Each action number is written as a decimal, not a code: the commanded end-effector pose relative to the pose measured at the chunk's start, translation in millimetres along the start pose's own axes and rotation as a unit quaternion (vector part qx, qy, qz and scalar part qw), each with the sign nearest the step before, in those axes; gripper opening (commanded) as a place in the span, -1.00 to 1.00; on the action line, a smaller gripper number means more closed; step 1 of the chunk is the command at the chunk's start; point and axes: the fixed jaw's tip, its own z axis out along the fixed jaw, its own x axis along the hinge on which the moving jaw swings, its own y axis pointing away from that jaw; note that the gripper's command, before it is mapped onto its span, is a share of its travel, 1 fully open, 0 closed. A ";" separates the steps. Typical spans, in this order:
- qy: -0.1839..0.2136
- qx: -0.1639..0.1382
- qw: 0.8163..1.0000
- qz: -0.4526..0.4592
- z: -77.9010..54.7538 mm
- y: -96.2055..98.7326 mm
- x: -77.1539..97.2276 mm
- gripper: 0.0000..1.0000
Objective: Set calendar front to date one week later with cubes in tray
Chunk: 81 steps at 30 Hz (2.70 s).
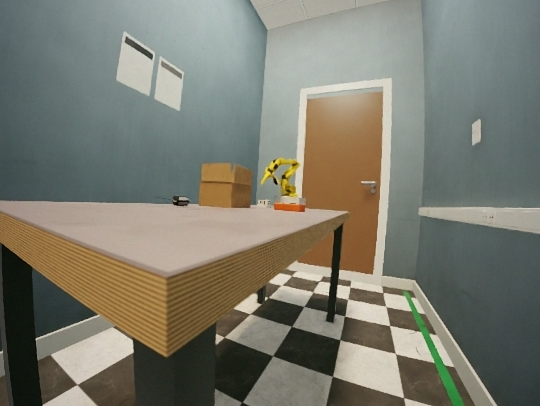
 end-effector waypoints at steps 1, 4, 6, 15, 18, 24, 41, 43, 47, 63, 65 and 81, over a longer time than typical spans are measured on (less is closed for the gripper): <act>-0.014 -0.011 0.996 0.089 -0.4 1.2 1.3 -0.30; -0.019 -0.017 0.989 0.149 -0.3 1.3 1.7 -0.30; -0.020 -0.019 0.985 0.168 -0.3 1.3 1.9 -0.30; -0.029 -0.035 0.953 0.300 0.2 1.0 3.0 -0.30; -0.031 -0.041 0.940 0.337 0.4 0.8 3.4 -0.30; -0.032 -0.046 0.925 0.376 0.6 0.6 3.8 -0.30; -0.033 -0.053 0.905 0.420 1.0 0.4 4.3 -0.30; -0.034 -0.053 0.905 0.420 1.1 0.5 4.2 -0.30; -0.043 -0.064 0.904 0.420 4.0 2.0 0.7 -0.30; -0.162 -0.199 0.876 0.408 31.7 25.4 -50.4 -0.30; -0.176 -0.215 0.871 0.406 33.6 28.4 -57.1 -0.30; -0.180 -0.225 0.864 0.414 38.3 28.4 -57.8 -0.30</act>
